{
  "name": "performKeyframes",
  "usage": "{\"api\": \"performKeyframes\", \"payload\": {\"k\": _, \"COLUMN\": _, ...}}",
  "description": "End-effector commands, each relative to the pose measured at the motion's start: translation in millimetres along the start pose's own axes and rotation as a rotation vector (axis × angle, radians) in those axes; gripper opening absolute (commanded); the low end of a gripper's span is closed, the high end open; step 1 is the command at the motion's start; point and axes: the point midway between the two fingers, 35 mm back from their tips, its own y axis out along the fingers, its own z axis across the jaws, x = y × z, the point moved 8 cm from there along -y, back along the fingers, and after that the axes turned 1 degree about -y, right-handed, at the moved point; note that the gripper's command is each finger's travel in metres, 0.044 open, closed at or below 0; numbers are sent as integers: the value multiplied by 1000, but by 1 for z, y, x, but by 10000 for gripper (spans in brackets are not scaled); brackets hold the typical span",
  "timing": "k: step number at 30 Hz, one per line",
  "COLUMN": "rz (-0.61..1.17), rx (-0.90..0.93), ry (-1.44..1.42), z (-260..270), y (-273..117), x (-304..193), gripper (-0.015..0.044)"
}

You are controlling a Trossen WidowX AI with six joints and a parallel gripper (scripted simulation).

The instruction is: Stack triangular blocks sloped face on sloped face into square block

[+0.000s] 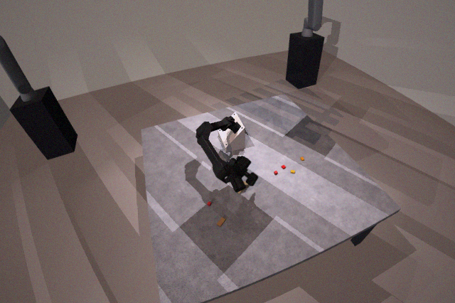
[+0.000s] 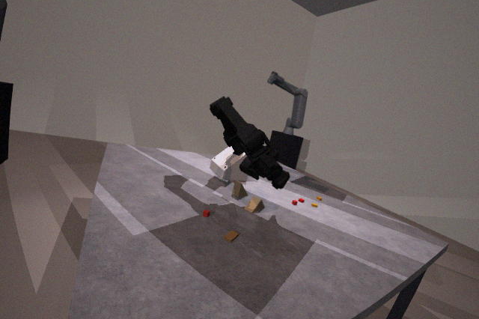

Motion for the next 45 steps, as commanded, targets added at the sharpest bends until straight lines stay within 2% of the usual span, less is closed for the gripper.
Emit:
{"api": "performKeyframes", "payload": {"k": 1, "rz": 10, "rx": -32, "ry": -10, "z": 2, "y": -38, "x": 36, "gripper": 440}}
{"api": "performKeyframes", "payload": {"k": 6, "rz": 12, "rx": -33, "ry": -14, "z": 1, "y": -36, "x": 35, "gripper": 440}}
{"api": "performKeyframes", "payload": {"k": 9, "rz": 110, "rx": 44, "ry": 17, "z": -5, "y": -16, "x": 39, "gripper": 440}}
{"api": "performKeyframes", "payload": {"k": 13, "rz": 491, "rx": 244, "ry": 138, "z": -12, "y": 39, "x": 58, "gripper": 440}}
{"api": "performKeyframes", "payload": {"k": 16, "rz": 832, "rx": 288, "ry": 179, "z": -13, "y": 75, "x": 73, "gripper": 440}}
{"api": "performKeyframes", "payload": {"k": 21, "rz": 1340, "rx": 140, "ry": 138, "z": -9, "y": 115, "x": 100, "gripper": 440}}
{"api": "performKeyframes", "payload": {"k": 24, "rz": 1556, "rx": 17, "ry": 42, "z": -6, "y": 131, "x": 114, "gripper": 440}}
{"api": "performKeyframes", "payload": {"k": 40, "rz": 1594, "rx": -10, "ry": 16, "z": -5, "y": 135, "x": 116, "gripper": 440}}
{"api": "performKeyframes", "payload": {"k": 45, "rz": 1567, "rx": 3, "ry": 23, "z": -8, "y": 148, "x": 108, "gripper": 440}}
